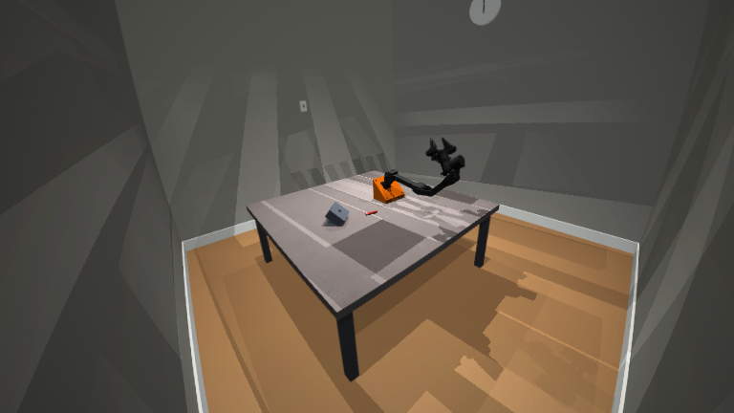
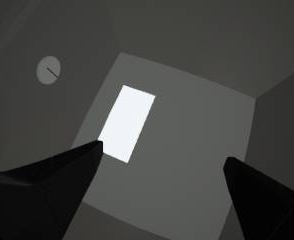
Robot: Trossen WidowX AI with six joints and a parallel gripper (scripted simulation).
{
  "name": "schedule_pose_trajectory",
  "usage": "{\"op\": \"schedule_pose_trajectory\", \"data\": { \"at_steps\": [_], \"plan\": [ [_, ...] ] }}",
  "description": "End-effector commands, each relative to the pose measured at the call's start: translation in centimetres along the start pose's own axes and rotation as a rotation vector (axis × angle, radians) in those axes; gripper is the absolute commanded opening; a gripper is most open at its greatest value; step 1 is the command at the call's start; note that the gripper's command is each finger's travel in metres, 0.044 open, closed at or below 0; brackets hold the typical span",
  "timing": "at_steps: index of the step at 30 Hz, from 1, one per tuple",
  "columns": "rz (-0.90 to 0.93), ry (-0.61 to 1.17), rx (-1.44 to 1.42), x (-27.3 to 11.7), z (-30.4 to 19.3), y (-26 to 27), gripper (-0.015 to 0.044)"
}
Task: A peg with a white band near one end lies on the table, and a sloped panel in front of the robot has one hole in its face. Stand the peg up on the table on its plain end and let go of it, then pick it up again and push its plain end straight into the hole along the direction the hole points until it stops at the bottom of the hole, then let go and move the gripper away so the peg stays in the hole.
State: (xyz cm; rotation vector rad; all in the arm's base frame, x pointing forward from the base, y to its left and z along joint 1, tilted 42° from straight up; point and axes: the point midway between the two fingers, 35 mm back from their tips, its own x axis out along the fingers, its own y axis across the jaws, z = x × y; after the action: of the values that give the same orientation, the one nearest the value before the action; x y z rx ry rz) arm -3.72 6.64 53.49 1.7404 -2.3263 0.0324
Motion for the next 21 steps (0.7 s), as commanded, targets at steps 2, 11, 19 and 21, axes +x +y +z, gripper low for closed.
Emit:
{"op": "schedule_pose_trajectory", "data": {
  "at_steps": [2,11,19,21],
  "plan": [
    [-0.007,-0.003,-0.005,0.2,0.0,-0.1,0.0440],
    [-0.164,-0.066,-0.140,4.3,0.9,-2.0,0.0440],
    [-0.355,-0.108,-0.329,8.5,2.1,-5.1,0.0440],
    [-0.403,-0.112,-0.375,9.4,2.4,-5.9,0.0440]
  ]
}}
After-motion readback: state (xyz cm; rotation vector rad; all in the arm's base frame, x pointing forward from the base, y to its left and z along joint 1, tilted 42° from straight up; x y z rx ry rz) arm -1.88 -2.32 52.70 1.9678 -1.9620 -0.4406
